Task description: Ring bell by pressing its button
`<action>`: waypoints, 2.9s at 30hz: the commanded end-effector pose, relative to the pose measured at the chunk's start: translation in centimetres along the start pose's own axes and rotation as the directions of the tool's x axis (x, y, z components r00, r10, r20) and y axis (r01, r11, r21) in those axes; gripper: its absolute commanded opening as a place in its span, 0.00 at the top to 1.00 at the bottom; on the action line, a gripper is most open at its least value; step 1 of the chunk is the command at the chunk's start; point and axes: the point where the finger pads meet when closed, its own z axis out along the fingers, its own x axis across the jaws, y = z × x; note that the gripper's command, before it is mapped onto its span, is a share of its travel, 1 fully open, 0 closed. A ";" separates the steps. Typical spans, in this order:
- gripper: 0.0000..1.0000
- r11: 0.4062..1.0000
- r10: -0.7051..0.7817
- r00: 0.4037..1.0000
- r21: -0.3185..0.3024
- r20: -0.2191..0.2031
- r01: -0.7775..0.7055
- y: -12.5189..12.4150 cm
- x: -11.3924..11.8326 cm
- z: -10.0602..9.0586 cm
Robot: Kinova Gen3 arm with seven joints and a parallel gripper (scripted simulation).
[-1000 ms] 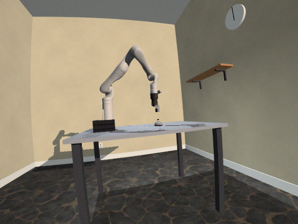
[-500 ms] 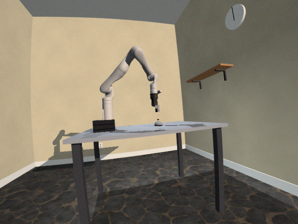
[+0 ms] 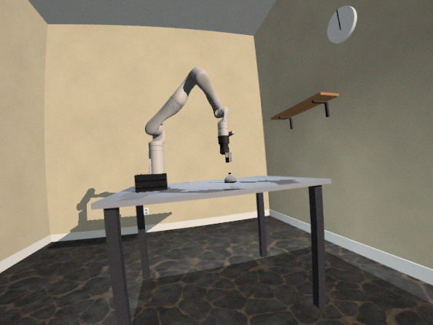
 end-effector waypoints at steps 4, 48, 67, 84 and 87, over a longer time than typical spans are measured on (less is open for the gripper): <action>0.00 1.000 -0.008 1.000 0.004 -0.002 0.008 -0.1 -0.3 -0.1; 0.83 1.000 -0.009 1.000 0.004 -0.002 0.009 -0.1 -0.3 -0.1; 0.83 1.000 -0.009 1.000 0.004 -0.002 0.009 -0.1 -0.3 -0.1; 0.83 1.000 -0.009 1.000 0.003 -0.002 0.009 -0.1 -0.3 0.0; 0.83 1.000 -0.009 1.000 0.001 -0.001 0.009 -0.1 -0.3 0.0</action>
